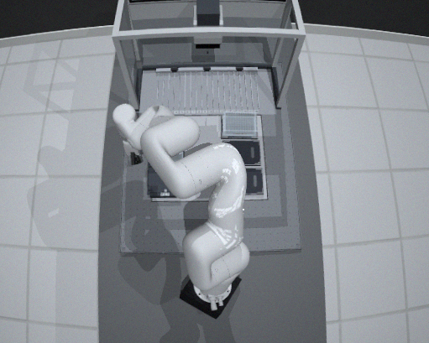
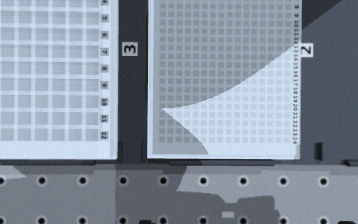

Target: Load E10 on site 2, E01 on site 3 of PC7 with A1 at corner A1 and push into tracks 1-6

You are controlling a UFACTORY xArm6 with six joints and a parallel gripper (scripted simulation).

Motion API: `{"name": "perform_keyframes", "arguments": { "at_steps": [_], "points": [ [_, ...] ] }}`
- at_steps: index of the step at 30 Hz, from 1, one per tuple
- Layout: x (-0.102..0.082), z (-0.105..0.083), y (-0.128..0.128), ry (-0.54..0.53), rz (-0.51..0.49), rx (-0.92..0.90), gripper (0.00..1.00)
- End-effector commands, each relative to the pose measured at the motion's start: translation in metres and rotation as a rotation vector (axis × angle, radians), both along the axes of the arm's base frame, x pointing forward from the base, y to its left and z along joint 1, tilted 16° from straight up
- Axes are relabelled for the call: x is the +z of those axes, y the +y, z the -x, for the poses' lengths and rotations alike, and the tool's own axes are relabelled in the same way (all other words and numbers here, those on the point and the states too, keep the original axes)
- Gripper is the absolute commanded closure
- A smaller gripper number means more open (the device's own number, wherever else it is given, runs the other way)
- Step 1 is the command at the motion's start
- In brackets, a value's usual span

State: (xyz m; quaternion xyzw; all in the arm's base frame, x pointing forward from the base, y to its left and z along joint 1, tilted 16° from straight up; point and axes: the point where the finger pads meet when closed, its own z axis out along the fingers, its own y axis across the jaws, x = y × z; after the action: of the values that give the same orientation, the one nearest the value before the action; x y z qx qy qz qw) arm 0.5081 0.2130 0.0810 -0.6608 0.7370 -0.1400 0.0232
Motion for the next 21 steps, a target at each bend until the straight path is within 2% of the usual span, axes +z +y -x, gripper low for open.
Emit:
{"name": "perform_keyframes", "arguments": {
  "at_steps": [1, 8, 21],
  "points": [
    [-0.0072, -0.0033, -0.0007, -0.004, -0.002, 0.001, 0.00],
    [-0.0167, -0.0055, -0.0024, -0.004, -0.002, 0.001, 0.00],
    [-0.0167, -0.0055, -0.0024, -0.004, -0.002, 0.001, 0.00]
  ]
}}
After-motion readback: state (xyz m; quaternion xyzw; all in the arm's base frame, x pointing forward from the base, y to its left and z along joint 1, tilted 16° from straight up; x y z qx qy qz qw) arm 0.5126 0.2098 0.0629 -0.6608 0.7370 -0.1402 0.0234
